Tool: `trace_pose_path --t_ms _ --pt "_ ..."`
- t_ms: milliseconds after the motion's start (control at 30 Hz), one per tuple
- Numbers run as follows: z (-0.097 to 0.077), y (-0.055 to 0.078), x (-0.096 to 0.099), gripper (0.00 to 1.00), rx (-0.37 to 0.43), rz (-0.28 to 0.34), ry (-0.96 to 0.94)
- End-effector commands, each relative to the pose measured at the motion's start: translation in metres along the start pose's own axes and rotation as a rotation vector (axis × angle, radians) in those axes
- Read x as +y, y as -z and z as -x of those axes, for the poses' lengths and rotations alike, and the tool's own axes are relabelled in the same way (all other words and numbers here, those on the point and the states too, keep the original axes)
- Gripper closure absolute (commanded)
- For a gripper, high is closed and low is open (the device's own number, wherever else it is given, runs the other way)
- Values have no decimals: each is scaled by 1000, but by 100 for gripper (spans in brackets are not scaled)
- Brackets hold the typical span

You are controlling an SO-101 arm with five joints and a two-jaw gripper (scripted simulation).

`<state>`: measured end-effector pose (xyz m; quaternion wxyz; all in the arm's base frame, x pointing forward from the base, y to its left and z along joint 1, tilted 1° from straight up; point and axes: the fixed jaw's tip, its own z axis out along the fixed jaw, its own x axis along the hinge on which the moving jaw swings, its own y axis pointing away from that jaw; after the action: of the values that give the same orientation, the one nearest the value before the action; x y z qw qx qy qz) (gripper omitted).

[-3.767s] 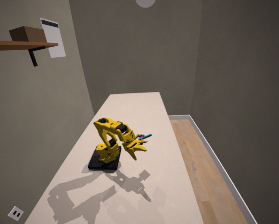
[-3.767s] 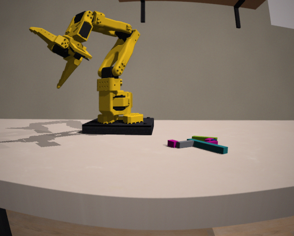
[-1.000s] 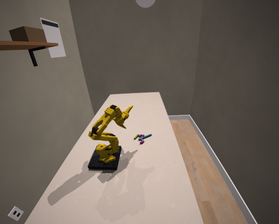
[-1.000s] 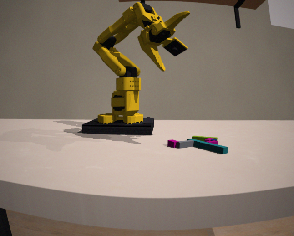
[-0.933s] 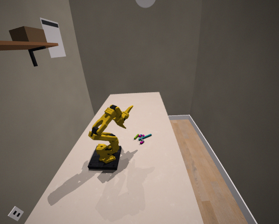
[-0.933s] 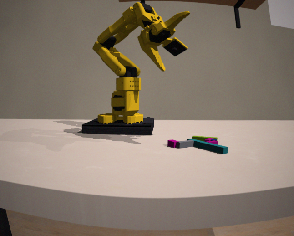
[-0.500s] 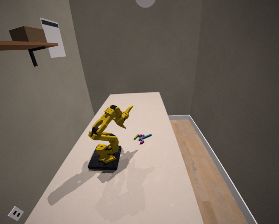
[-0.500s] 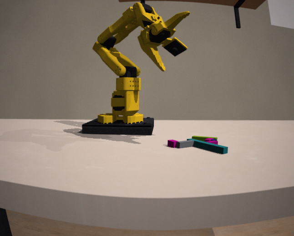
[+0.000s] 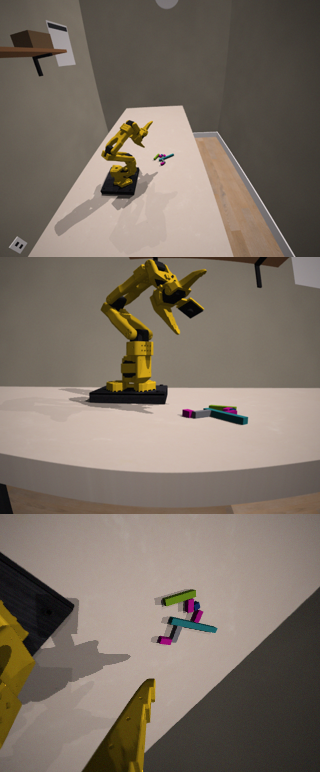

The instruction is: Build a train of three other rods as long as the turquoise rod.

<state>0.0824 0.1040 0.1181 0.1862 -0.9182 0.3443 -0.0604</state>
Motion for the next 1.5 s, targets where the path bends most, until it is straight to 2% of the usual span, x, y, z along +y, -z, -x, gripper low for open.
trace_pose_path --t_ms 0,667,1033,1233,1467 --pt "1 3 -1 0 -5 -16 16" --pt "1 3 -2 0 -5 -13 14" --pt "0 0 -19 12 5 42 -33" --pt "-3 -14 -44 29 20 123 -103" --pt "-10 -51 -70 52 45 233 -200"
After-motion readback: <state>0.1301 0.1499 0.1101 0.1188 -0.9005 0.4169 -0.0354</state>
